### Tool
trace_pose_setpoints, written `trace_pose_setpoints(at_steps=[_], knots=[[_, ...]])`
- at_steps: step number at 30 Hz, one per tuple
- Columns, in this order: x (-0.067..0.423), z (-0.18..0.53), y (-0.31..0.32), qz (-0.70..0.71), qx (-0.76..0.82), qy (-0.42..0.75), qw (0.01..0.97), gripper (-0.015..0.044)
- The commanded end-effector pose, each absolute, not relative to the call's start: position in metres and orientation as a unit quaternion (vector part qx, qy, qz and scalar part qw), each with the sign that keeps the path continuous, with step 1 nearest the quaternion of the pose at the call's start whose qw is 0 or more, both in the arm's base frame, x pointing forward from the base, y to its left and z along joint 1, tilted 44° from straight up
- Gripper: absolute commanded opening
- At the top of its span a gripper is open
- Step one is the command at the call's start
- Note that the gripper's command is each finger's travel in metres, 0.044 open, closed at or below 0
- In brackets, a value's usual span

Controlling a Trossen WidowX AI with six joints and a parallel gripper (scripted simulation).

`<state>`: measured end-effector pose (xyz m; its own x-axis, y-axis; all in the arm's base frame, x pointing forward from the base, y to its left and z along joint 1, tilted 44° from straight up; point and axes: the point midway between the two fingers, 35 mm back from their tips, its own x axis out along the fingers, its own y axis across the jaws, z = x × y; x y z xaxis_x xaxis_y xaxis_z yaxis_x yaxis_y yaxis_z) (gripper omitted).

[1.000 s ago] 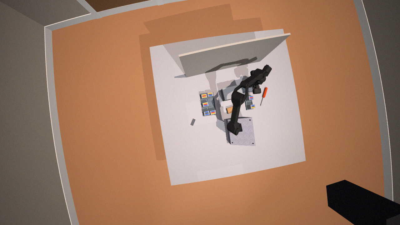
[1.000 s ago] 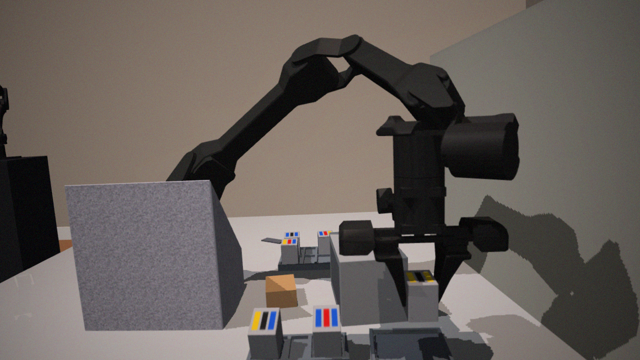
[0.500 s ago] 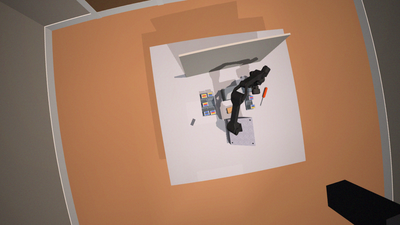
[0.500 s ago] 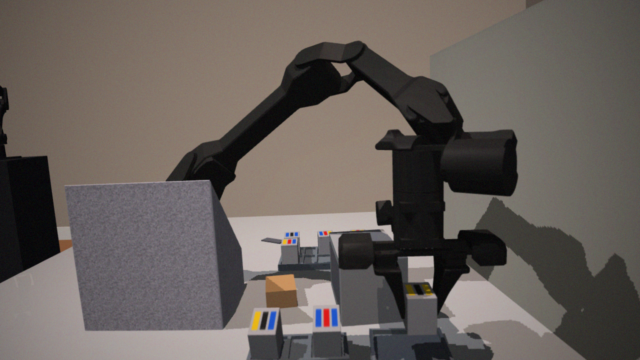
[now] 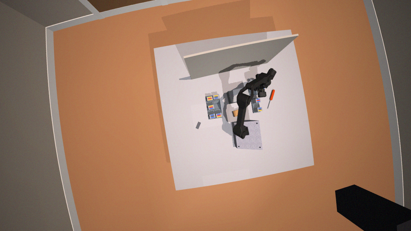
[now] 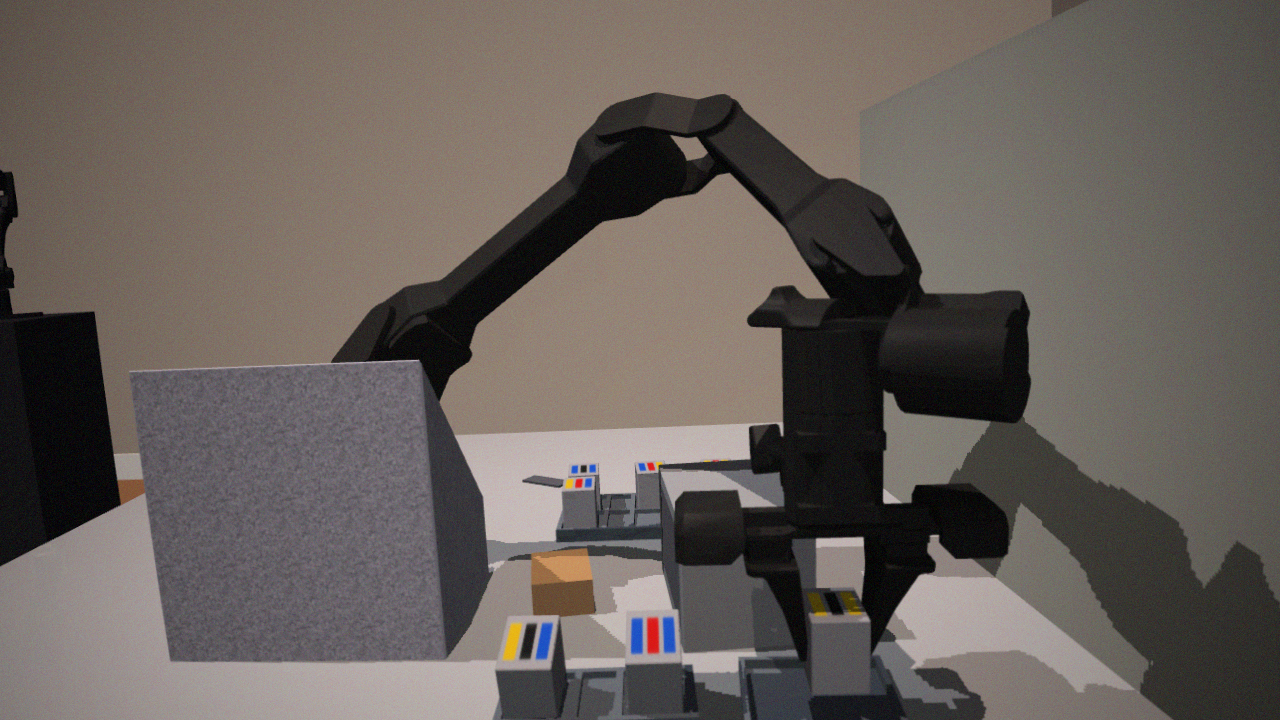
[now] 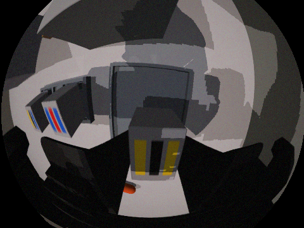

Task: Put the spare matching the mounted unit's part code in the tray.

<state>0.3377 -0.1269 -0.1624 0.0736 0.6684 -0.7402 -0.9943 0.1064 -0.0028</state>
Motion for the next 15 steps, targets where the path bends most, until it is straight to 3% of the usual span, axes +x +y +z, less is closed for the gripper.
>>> trace_pose_setpoints(at_steps=[1, 15], knots=[[0.335, -0.165, -0.123, 0.610, -0.265, 0.301, 0.683, 0.0000], [0.334, -0.175, -0.112, 0.611, -0.264, 0.300, 0.683, 0.0000]])
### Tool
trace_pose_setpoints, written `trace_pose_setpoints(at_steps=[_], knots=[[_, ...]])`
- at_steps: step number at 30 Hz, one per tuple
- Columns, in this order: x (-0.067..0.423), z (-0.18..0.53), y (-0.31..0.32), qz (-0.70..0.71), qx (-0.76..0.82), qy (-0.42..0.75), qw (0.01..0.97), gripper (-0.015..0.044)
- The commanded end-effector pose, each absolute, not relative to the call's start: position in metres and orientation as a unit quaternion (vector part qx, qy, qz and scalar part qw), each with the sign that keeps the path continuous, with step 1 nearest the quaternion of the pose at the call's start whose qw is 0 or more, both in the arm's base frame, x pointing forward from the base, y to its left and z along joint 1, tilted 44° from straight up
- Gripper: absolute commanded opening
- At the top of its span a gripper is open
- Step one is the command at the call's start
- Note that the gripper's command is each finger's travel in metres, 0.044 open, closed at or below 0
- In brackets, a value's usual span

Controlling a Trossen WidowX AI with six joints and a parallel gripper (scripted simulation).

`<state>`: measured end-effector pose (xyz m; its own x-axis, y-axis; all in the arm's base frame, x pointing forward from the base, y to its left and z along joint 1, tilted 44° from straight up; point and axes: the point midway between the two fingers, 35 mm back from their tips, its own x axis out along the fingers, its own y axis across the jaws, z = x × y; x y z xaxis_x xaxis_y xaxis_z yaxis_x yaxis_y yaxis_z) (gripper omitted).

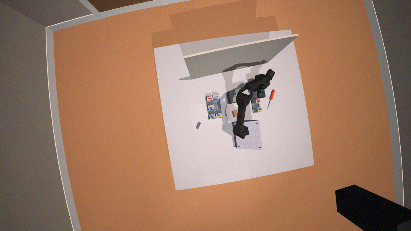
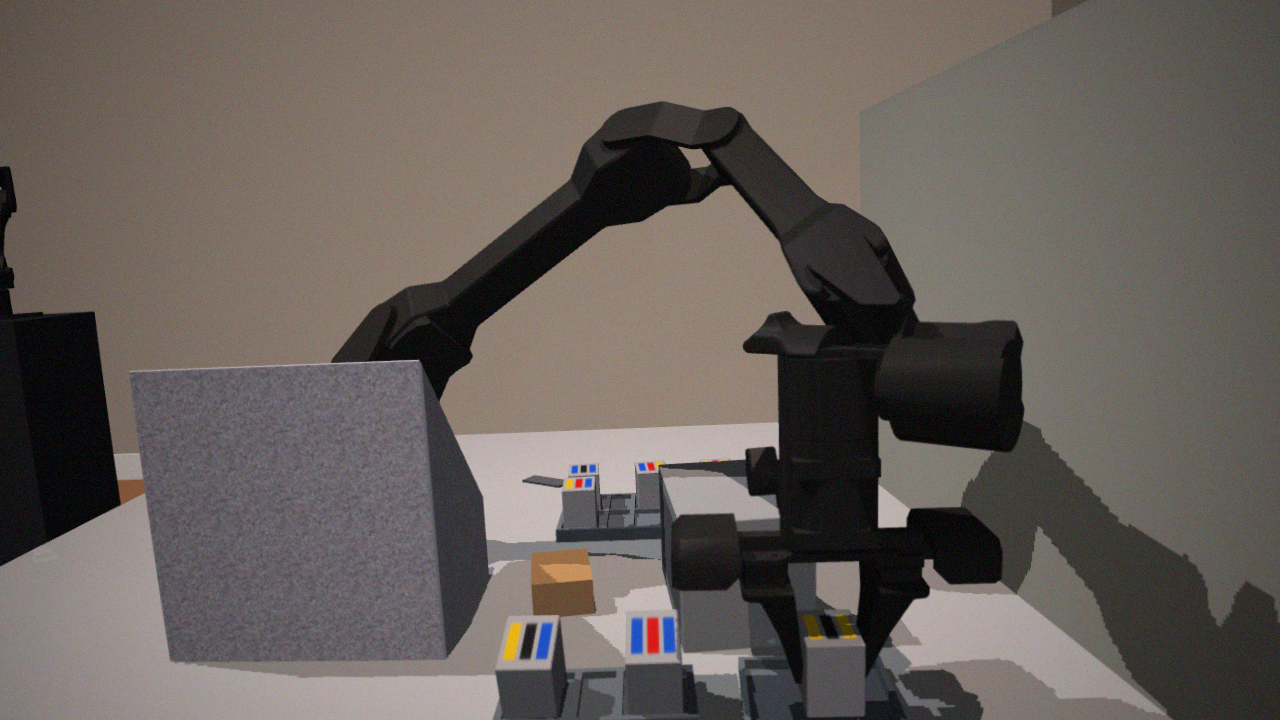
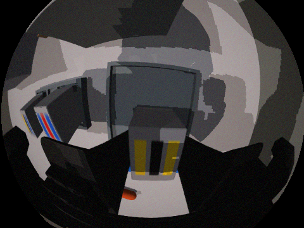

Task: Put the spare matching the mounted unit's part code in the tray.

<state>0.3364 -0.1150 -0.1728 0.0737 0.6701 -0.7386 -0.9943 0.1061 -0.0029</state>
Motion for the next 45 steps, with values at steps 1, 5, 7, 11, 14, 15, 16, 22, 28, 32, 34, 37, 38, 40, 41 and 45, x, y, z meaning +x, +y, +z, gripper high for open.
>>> trace_pose_setpoints(at_steps=[1, 5, 7, 11, 14, 15, 16, 22, 28, 32, 34, 37, 38, 40, 41, 45], knots=[[0.334, -0.176, -0.111, 0.611, -0.264, 0.300, 0.683, 0.0000], [0.333, -0.178, -0.108, 0.611, -0.264, 0.300, 0.683, 0.0000], [0.336, -0.177, -0.110, 0.612, -0.270, 0.299, 0.681, 0.0026], [0.336, -0.177, -0.110, 0.612, -0.270, 0.299, 0.681, 0.0131], [0.336, -0.177, -0.110, 0.612, -0.270, 0.299, 0.681, 0.0210], [0.336, -0.177, -0.110, 0.612, -0.270, 0.299, 0.681, 0.0236], [0.336, -0.177, -0.110, 0.612, -0.270, 0.299, 0.681, 0.0263], [0.336, -0.177, -0.110, 0.612, -0.270, 0.299, 0.681, 0.0420], [0.330, -0.118, -0.167, 0.610, -0.267, 0.302, 0.682, 0.0440], [0.325, -0.097, -0.183, 0.610, -0.265, 0.302, 0.683, 0.0440], [0.325, -0.097, -0.183, 0.610, -0.265, 0.302, 0.683, 0.0440], [0.326, -0.101, -0.185, 0.601, -0.264, 0.304, 0.690, 0.0440], [0.326, -0.101, -0.185, 0.601, -0.264, 0.304, 0.690, 0.0440], [0.326, -0.101, -0.185, 0.601, -0.264, 0.304, 0.690, 0.0440], [0.326, -0.101, -0.185, 0.601, -0.264, 0.304, 0.690, 0.0440], [0.326, -0.101, -0.185, 0.601, -0.264, 0.304, 0.690, 0.0440]])
